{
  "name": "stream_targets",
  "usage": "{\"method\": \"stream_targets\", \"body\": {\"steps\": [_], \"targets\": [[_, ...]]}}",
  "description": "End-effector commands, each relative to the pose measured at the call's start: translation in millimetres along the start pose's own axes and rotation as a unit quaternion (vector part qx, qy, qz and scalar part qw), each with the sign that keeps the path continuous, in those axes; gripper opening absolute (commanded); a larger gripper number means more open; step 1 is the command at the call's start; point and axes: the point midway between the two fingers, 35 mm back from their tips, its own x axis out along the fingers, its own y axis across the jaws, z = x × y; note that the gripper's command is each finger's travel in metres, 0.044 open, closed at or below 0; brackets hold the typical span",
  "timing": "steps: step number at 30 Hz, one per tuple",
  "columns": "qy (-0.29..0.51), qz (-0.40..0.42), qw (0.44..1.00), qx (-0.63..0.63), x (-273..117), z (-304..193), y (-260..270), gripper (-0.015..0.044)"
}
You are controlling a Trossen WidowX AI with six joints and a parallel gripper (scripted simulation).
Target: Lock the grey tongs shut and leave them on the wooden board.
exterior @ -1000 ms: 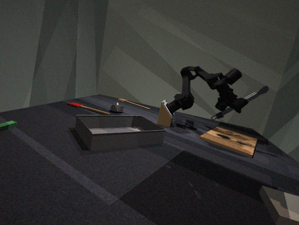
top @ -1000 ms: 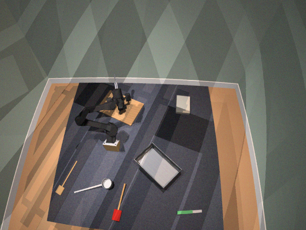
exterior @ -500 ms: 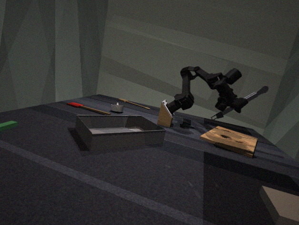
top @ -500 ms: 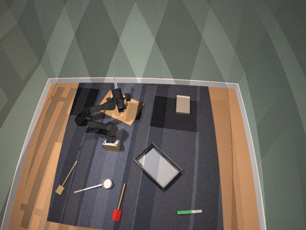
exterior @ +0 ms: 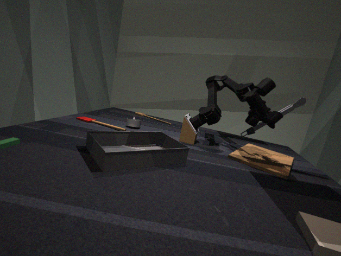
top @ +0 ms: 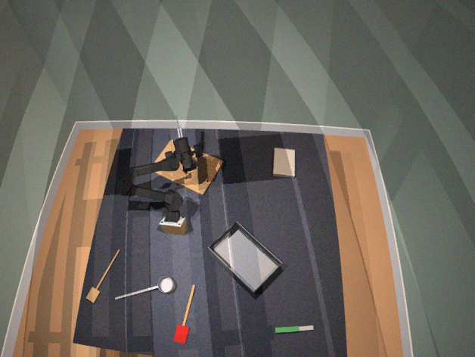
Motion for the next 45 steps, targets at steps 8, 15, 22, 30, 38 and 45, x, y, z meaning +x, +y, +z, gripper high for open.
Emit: {"method": "stream_targets", "body": {"steps": [8,15,22,30,38,45], "targets": [[-0.007,0.018,0.999,0.035,9.4,-17.4,10.0,-0.0150],[-0.030,0.034,0.997,0.063,18.3,-27.3,17.6,-0.0150],[-0.069,0.044,0.993,0.087,26.0,-32.8,21.1,-0.0150],[-0.127,0.049,0.985,0.102,32.1,-34.7,20.7,-0.0150],[-0.197,0.046,0.974,0.100,34.0,-33.7,16.3,-0.0150],[-0.264,0.038,0.960,0.081,31.4,-31.8,10.7,-0.0150]]}}
